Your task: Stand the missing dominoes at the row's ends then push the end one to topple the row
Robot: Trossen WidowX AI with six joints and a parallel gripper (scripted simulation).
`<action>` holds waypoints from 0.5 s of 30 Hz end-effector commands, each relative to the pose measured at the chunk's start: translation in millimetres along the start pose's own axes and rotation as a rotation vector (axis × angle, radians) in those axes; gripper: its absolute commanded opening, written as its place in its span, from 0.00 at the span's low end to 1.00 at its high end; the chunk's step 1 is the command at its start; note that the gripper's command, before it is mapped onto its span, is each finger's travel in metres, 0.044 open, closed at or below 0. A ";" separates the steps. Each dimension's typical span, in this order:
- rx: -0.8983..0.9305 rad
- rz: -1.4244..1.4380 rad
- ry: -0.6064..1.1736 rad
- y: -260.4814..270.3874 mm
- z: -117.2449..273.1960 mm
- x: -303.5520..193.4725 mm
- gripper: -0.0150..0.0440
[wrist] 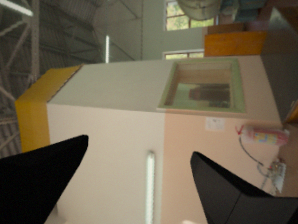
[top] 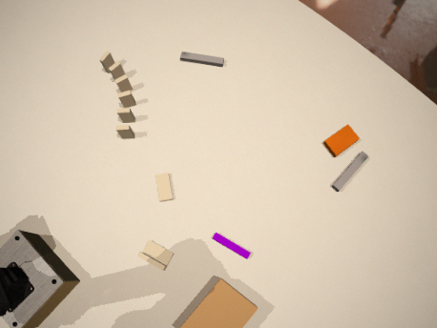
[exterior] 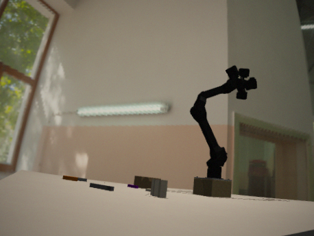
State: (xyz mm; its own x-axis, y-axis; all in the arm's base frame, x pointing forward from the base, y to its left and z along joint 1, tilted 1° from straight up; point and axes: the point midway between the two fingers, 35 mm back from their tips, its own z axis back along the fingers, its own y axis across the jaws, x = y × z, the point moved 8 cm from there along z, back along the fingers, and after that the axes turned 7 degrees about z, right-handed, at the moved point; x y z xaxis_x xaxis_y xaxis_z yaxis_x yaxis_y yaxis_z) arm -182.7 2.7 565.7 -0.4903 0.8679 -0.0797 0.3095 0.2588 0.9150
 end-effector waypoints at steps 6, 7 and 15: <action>-0.002 0.095 -0.212 -3.0 7.0 42.3 1.00; -0.014 0.123 -0.249 -4.8 9.1 50.8 1.00; -0.153 0.366 -0.587 -15.2 47.6 123.6 1.00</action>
State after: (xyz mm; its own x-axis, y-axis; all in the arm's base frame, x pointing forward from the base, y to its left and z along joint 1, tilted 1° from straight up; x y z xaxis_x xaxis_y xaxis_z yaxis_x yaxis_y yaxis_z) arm -208.5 96.8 535.7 0.0182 0.9992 0.0356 0.2916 -0.0394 0.9557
